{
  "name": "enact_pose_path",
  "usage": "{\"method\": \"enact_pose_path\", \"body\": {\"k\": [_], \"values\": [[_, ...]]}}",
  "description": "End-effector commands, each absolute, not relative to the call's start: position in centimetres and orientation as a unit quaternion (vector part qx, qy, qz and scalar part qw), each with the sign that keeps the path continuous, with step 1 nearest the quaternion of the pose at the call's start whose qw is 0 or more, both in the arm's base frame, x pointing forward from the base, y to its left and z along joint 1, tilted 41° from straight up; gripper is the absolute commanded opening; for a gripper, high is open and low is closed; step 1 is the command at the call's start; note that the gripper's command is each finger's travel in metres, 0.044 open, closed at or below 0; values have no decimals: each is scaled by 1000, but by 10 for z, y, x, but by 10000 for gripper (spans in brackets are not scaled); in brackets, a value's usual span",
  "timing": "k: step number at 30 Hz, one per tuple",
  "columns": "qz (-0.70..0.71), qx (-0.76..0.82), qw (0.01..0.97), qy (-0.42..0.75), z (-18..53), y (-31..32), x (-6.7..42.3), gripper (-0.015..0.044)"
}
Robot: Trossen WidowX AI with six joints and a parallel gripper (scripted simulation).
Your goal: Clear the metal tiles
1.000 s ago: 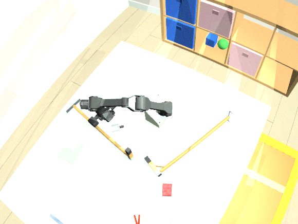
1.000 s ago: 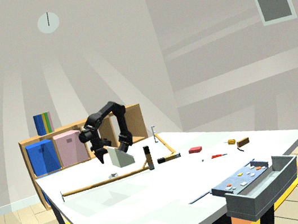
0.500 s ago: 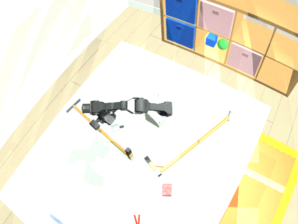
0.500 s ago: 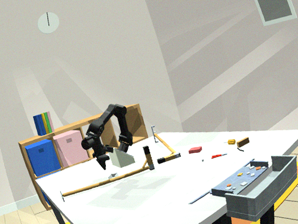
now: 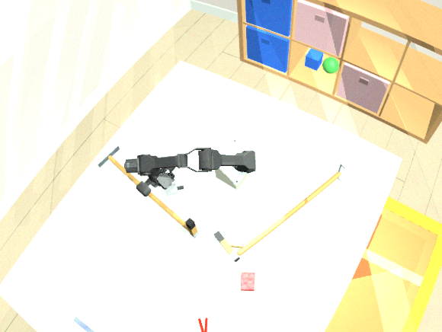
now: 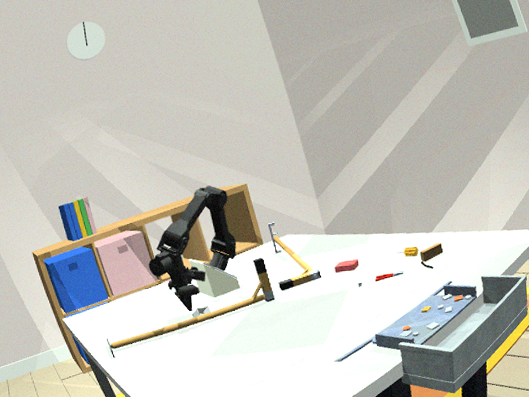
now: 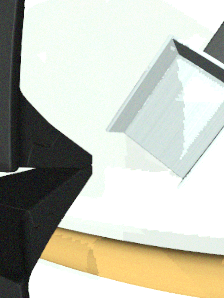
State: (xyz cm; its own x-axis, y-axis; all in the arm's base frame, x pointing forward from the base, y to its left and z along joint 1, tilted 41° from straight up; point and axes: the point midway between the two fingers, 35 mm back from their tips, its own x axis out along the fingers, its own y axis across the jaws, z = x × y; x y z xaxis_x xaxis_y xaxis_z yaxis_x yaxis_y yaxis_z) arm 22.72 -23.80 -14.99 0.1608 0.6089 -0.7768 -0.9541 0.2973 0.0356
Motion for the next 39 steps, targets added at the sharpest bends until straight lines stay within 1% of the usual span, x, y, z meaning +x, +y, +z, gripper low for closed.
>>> {"method": "enact_pose_path", "body": {"k": [1, 10, 39], "values": [[540, -237, 725, 355, -157, -228, 227, 0], [540, -237, 726, 354, -170, -213, 227, 0], [539, -238, 726, 355, -172, -225, 251, 0]]}}
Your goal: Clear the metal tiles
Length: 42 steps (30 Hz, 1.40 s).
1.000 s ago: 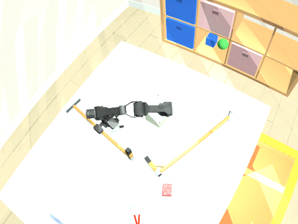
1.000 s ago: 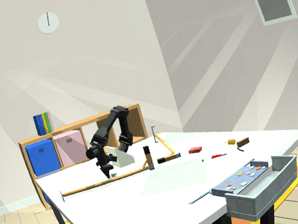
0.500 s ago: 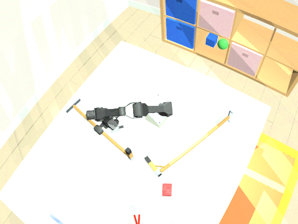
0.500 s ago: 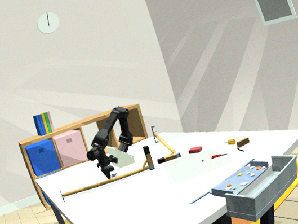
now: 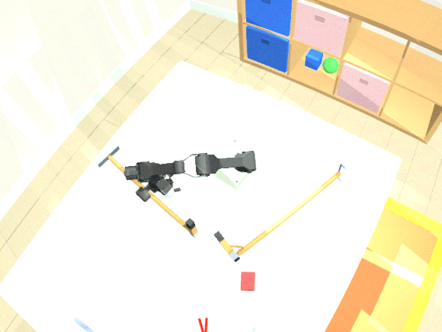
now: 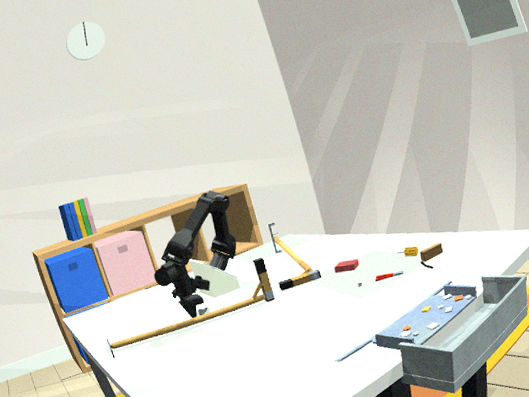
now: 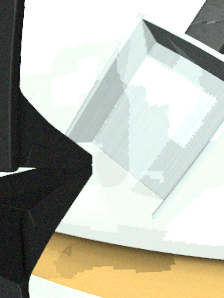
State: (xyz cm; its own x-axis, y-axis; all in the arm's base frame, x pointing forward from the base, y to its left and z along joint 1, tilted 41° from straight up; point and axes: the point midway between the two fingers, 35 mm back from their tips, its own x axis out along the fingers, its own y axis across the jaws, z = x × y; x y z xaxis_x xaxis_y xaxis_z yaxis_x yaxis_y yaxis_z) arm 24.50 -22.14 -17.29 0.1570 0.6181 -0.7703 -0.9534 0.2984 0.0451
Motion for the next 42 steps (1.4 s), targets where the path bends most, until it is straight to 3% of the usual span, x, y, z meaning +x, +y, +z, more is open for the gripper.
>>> {"method": "enact_pose_path", "body": {"k": [1, 42], "values": [[539, -238, 726, 355, -172, -226, 252, 0], [539, -239, 726, 354, -174, -241, 291, 0]]}}
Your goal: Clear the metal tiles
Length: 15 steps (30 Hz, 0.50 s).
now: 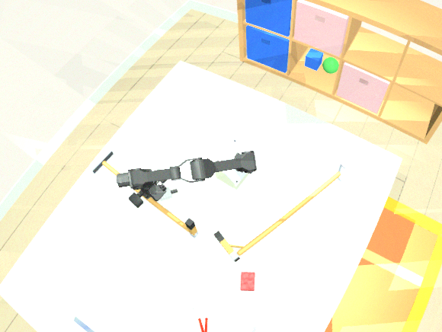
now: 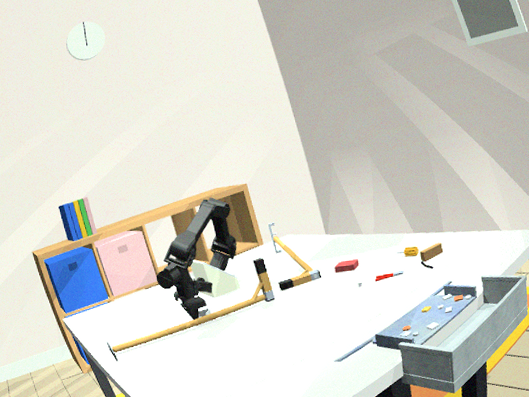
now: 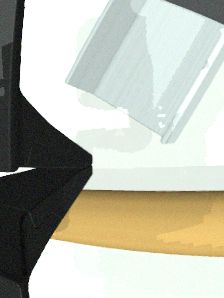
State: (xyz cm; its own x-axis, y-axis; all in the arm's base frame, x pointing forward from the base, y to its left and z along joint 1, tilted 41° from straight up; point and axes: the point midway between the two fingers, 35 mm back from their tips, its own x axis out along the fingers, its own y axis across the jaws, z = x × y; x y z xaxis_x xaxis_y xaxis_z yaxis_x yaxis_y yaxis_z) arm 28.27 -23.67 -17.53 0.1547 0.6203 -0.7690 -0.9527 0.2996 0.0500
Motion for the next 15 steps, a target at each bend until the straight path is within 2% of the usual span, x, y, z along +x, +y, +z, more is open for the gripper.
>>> {"method": "enact_pose_path", "body": {"k": [1, 15], "values": [[539, -239, 726, 354, -174, -241, 292, 0], [538, -239, 727, 353, -174, -244, 306, 0]]}}
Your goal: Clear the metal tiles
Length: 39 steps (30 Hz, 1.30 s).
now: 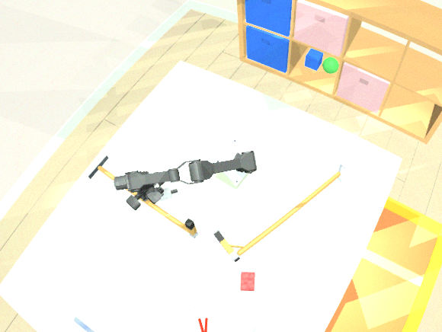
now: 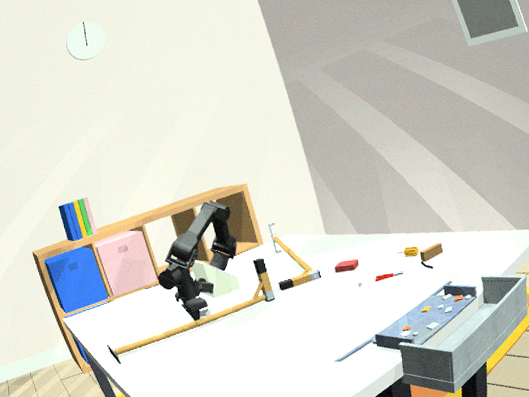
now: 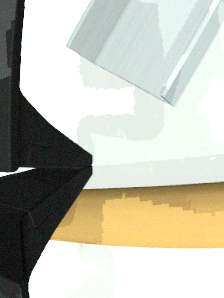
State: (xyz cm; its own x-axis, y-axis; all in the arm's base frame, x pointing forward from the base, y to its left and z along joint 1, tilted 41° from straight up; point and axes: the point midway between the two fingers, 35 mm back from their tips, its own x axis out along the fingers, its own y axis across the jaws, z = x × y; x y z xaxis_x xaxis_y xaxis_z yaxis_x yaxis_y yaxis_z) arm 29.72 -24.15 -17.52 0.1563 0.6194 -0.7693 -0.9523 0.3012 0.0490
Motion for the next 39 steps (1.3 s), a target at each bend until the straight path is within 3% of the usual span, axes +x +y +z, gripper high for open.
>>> {"method": "enact_pose_path", "body": {"k": [1, 39], "values": [[538, -239, 727, 353, -174, -245, 307, 0], [539, -239, 727, 351, -172, -248, 344, 0]]}}
